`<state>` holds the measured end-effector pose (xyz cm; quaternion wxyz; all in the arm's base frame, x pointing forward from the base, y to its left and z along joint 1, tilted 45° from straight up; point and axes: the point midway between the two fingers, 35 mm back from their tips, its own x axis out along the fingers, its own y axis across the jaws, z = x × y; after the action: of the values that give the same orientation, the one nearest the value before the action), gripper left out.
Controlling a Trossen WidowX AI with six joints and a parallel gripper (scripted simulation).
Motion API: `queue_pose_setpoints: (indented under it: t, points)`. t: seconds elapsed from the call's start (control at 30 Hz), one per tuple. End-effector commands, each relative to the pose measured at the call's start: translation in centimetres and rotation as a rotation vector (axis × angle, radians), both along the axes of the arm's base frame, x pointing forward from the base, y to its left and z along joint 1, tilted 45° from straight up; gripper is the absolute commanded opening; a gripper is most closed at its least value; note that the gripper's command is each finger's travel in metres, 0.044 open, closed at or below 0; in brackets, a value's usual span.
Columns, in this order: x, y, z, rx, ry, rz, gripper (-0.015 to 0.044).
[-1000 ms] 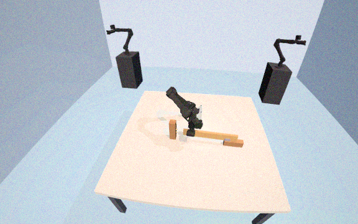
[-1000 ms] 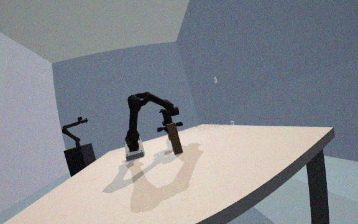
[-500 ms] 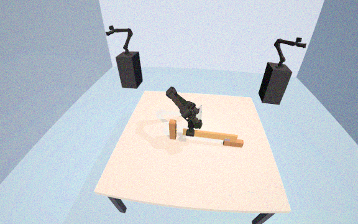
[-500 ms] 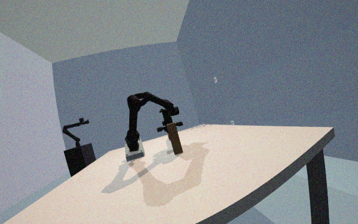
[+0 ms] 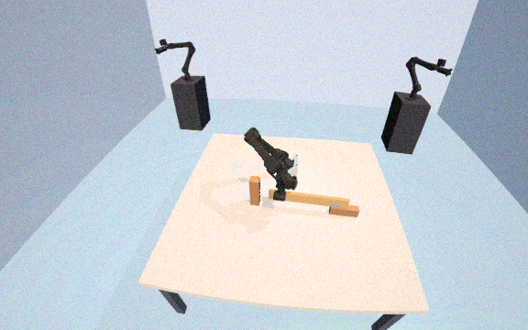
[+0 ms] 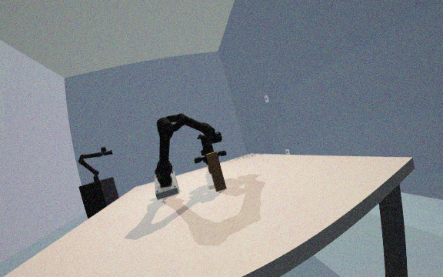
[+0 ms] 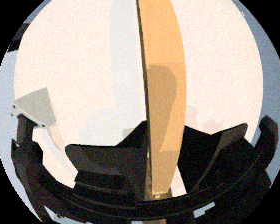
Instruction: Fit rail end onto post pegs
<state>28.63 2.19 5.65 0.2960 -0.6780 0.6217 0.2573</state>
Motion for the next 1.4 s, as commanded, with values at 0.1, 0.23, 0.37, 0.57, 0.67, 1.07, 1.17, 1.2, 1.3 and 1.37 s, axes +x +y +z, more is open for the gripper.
queue_pose_setpoints:
  t: [0.1, 0.23, 0.37, 0.57, 0.67, 1.07, 1.17, 1.2, 1.3, 1.37]
  points:
    - [0.04, -0.14, 0.22, -0.001, -0.002, 0.005, 0.0]
    - [0.04, -0.23, 0.3, -0.001, -0.002, 0.005, 0.0]
    - [0.04, -0.31, 0.4, -0.001, -0.002, 0.005, 0.0]
    - [0.04, -0.41, 0.56, -0.001, -0.002, 0.005, 0.0]
    - [0.04, -0.45, 0.65, -0.001, -0.002, 0.005, 0.0]
    - [0.02, -0.7, 0.93, -0.002, -0.002, 0.005, 0.0]
    - [0.02, -0.78, 0.98, -0.002, -0.002, 0.005, 0.0]
    - [0.02, -0.81, 1.0, -0.002, -0.002, 0.005, 0.0]
    - [0.02, -0.89, 1.05, -0.002, -0.002, 0.005, 0.0]
    - [0.02, -0.95, 1.08, -0.002, -0.002, 0.005, 0.0]
